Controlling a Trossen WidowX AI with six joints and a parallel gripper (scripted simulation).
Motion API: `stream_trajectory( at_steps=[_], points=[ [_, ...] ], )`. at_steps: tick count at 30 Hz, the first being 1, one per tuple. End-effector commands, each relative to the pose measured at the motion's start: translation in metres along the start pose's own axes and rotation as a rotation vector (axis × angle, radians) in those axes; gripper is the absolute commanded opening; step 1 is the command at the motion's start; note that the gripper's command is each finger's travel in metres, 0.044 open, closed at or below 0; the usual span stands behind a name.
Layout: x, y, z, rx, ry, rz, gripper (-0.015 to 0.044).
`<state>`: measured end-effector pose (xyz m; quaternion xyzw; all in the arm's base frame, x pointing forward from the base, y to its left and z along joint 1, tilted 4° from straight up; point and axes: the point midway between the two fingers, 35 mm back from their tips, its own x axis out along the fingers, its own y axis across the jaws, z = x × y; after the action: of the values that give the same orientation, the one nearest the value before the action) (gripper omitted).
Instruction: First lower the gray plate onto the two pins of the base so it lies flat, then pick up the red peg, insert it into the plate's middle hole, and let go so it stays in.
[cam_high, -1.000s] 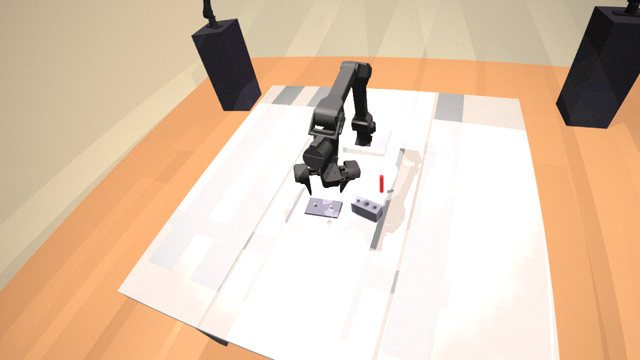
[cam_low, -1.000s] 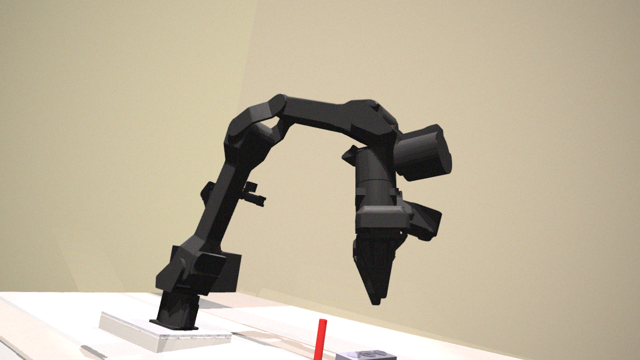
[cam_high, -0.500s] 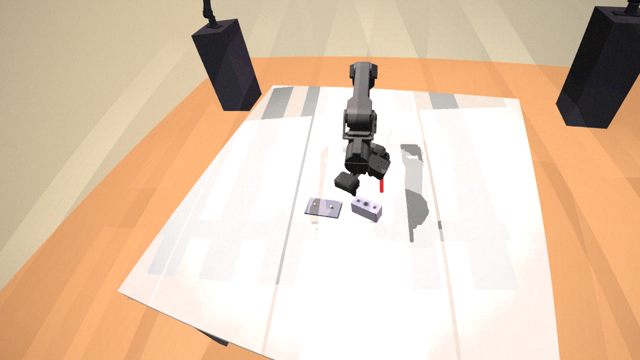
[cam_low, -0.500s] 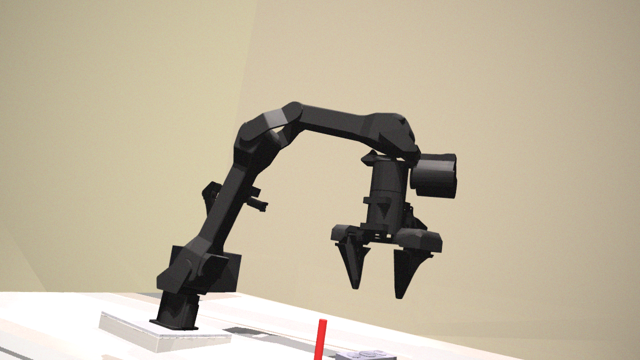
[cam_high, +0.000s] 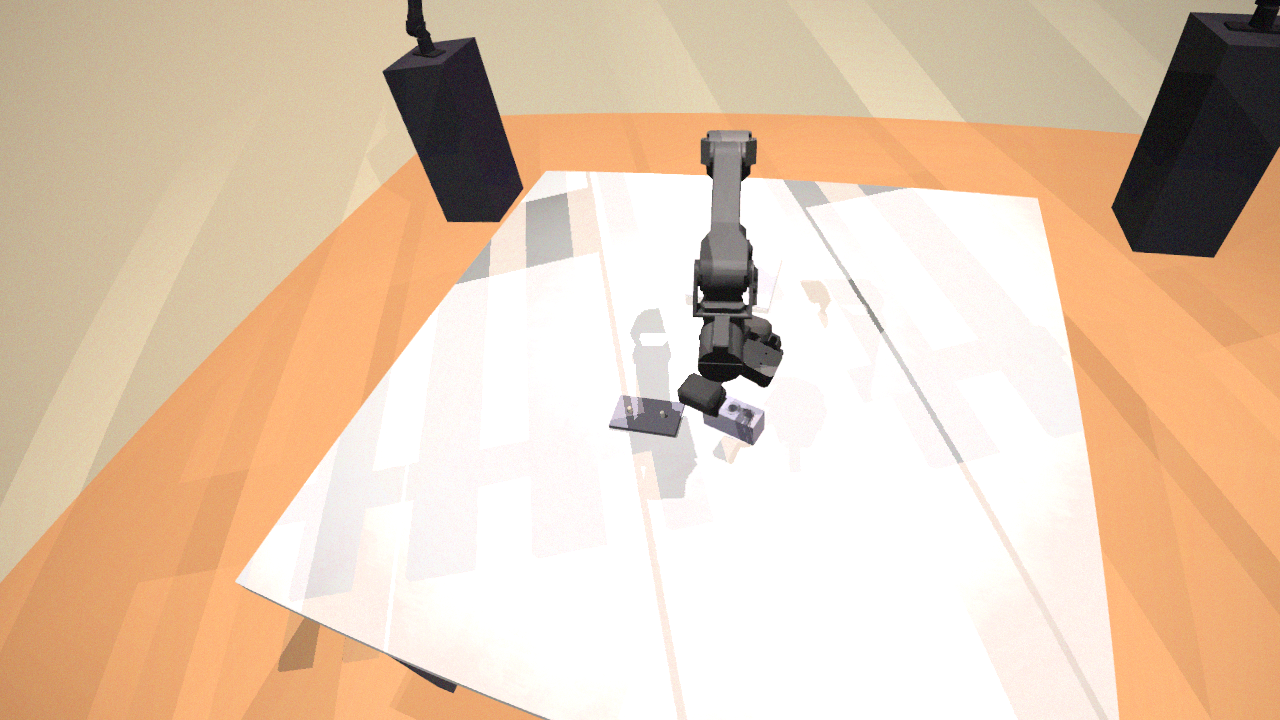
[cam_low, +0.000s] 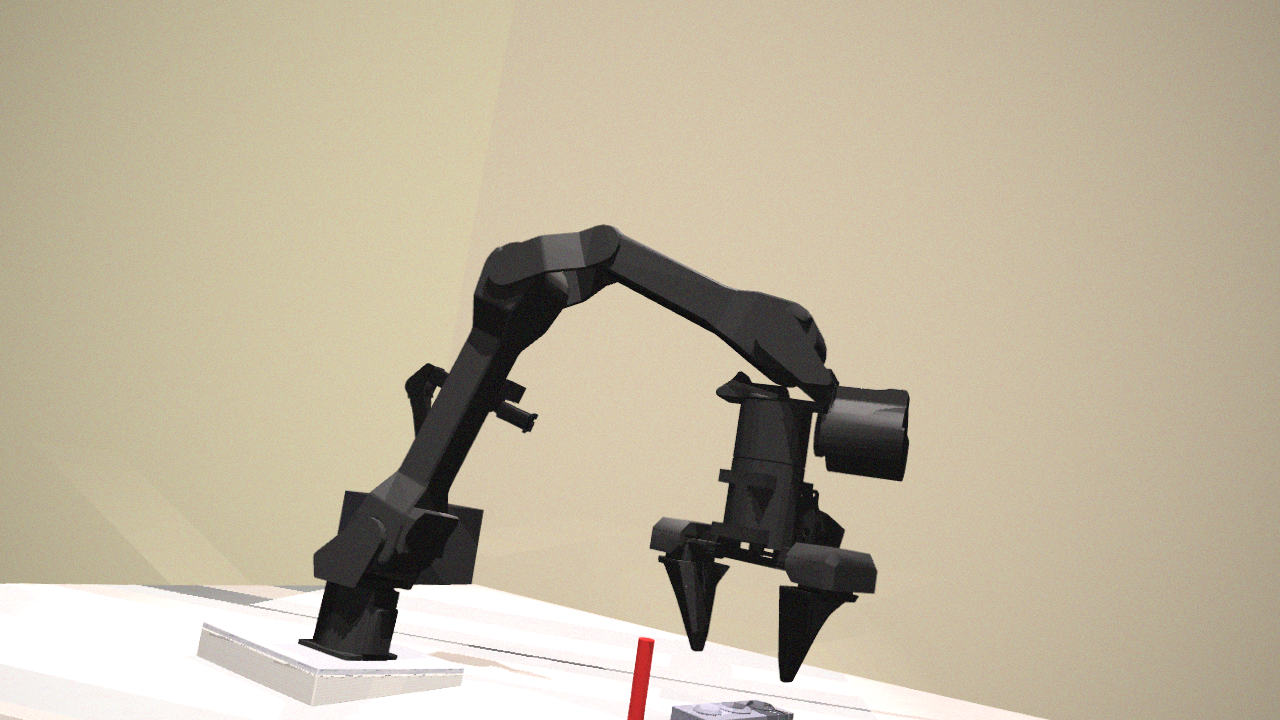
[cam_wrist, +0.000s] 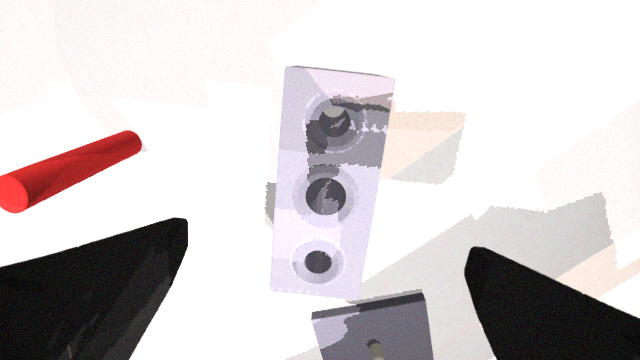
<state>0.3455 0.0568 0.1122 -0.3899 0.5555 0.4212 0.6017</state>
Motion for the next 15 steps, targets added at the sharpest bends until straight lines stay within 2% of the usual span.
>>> stream_trajectory(
  at_steps=[1, 15],
  points=[
    [0.006, 0.002, 0.002, -0.001, -0.009, -0.011, 0.044],
    [0.03, 0.002, 0.003, -0.001, -0.01, -0.011, 0.044]
  ],
)
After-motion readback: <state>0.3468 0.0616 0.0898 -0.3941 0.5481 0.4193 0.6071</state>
